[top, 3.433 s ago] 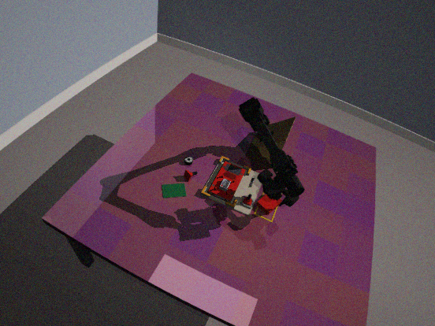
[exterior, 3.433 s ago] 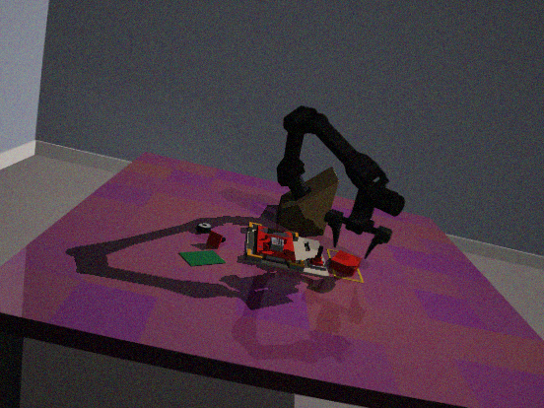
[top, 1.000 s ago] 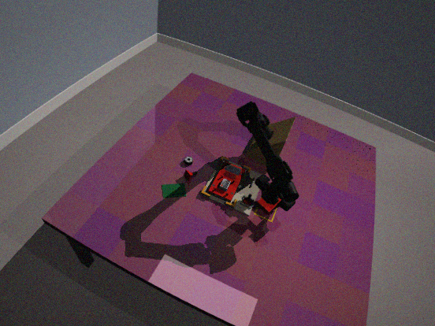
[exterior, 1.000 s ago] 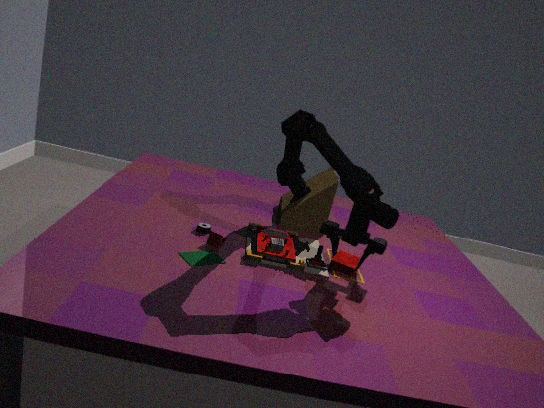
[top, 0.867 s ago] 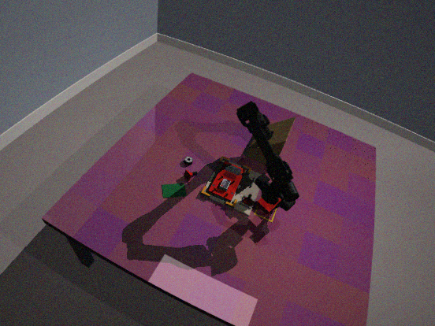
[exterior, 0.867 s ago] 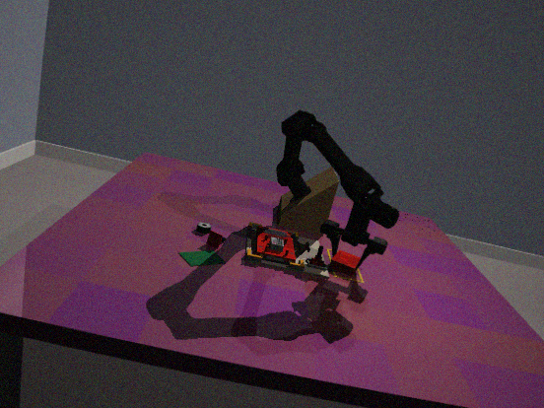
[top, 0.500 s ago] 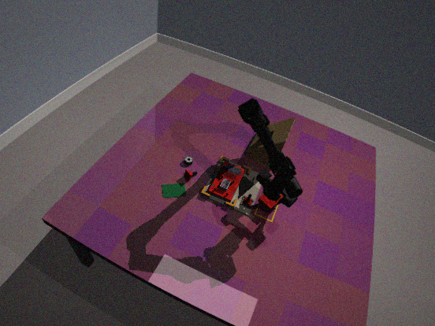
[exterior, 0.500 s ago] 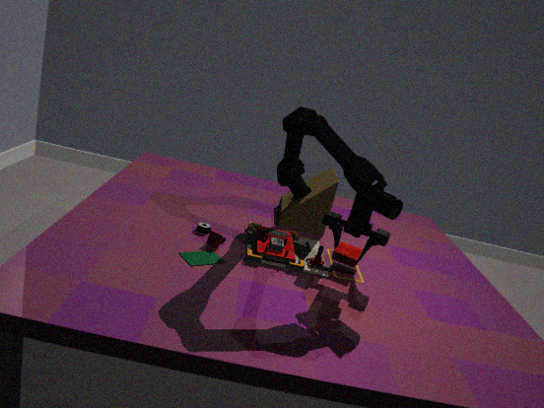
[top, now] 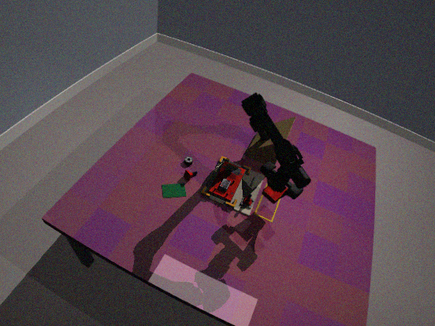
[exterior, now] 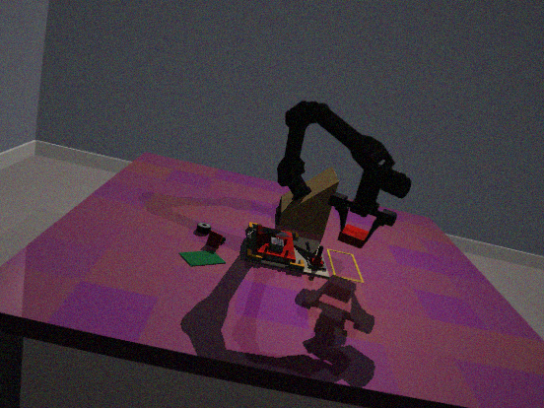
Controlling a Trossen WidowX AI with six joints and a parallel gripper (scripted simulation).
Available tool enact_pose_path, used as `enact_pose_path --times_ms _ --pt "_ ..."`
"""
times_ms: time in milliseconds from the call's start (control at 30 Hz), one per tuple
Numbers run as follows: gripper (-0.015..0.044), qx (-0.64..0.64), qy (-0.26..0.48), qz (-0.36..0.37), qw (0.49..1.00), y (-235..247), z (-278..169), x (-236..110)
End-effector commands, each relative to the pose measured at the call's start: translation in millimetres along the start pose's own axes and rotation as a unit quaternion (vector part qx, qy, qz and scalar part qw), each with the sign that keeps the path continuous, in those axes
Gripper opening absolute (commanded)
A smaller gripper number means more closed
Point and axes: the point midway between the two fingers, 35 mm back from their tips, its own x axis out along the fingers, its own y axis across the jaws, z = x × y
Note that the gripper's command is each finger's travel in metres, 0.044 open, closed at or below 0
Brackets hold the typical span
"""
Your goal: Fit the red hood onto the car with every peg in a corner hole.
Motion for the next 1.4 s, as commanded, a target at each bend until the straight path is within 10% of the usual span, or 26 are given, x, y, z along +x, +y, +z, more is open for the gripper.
enact_pose_path --times_ms 0,1367 --pt "0.0000 0.002 0.001 0.002 1.000 0 0 -10" --pt "0.0000 -0.208 0.000 -0.004 0.978 -180 107 -12"
